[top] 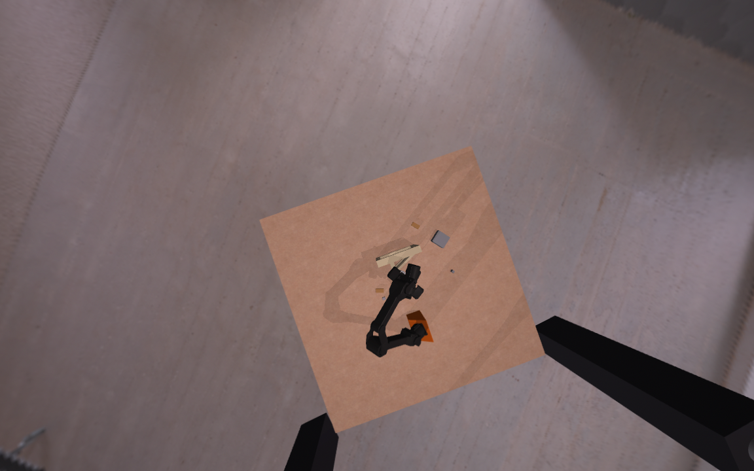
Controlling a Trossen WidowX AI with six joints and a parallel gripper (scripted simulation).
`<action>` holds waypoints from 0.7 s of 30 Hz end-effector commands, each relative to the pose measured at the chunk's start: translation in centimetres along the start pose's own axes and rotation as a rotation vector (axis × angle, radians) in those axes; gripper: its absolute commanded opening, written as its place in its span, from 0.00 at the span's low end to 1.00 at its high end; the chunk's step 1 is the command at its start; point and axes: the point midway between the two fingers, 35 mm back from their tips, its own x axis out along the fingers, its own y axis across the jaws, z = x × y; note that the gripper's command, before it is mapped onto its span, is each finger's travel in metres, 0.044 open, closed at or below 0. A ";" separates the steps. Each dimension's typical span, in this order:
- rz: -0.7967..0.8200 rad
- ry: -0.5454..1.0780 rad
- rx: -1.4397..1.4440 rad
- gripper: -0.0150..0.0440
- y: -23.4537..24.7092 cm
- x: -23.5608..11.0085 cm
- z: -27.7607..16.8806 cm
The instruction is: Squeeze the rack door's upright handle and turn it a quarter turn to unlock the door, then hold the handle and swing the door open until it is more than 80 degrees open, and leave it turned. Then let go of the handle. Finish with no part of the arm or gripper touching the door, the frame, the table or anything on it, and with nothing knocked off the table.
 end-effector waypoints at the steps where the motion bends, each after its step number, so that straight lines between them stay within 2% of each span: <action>1: 0.004 -0.005 -0.090 0.28 -0.5 0.0 0.3; 21: 0.002 -0.007 -0.375 0.28 -4.4 0.0 1.9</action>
